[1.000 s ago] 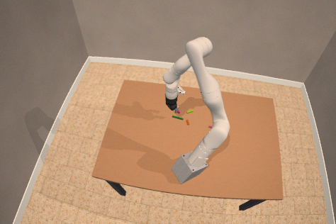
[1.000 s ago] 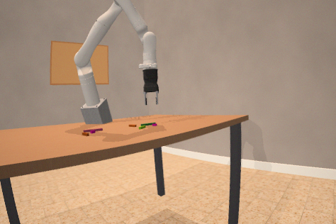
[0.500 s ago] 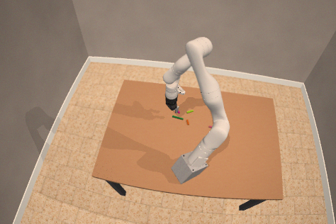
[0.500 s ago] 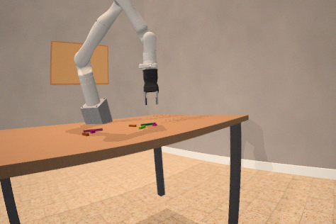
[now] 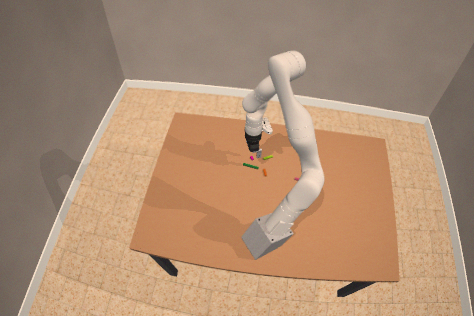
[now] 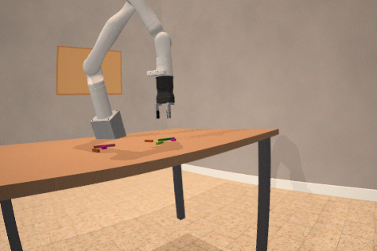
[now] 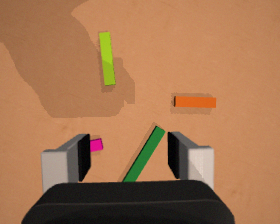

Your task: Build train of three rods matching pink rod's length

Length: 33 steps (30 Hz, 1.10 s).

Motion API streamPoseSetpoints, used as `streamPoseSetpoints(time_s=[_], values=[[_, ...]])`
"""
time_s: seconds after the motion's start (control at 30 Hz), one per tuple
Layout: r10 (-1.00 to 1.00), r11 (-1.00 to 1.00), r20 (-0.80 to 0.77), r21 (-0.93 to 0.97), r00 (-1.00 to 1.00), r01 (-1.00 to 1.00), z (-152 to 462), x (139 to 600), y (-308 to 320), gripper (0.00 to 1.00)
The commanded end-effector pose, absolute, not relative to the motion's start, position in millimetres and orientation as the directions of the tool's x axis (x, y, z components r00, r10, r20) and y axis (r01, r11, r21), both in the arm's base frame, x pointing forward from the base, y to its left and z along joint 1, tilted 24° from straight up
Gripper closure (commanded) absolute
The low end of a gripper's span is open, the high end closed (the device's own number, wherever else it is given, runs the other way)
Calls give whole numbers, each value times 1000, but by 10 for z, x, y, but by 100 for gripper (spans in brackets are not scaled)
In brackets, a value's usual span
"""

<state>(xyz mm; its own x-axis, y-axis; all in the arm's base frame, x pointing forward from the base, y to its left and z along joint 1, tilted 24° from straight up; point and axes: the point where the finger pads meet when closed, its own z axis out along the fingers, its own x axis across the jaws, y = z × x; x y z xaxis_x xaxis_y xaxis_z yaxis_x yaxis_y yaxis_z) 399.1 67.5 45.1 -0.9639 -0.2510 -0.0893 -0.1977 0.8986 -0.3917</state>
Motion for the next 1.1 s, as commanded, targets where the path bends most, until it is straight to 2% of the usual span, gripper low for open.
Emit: streamPoseSetpoints(time_s=[0.0,0.07,0.13,0.3,0.6,0.7,0.93,1.07], values=[[-96,930,-148,-366,-984,-36,599,4071,349,0],[28,935,-191,-342,-981,93,676,4087,149,0],[28,935,-191,-342,-981,93,676,4087,149,0],[368,862,-296,-246,-881,443,882,4080,-405,0],[783,519,-382,-34,-491,854,1180,3934,-1228,0],[815,468,-384,-7,-435,884,1212,3909,-1315,0],[935,37,-352,192,34,981,1446,3671,-1955,0],[930,-87,-327,244,167,966,1510,3589,-2126,0]])
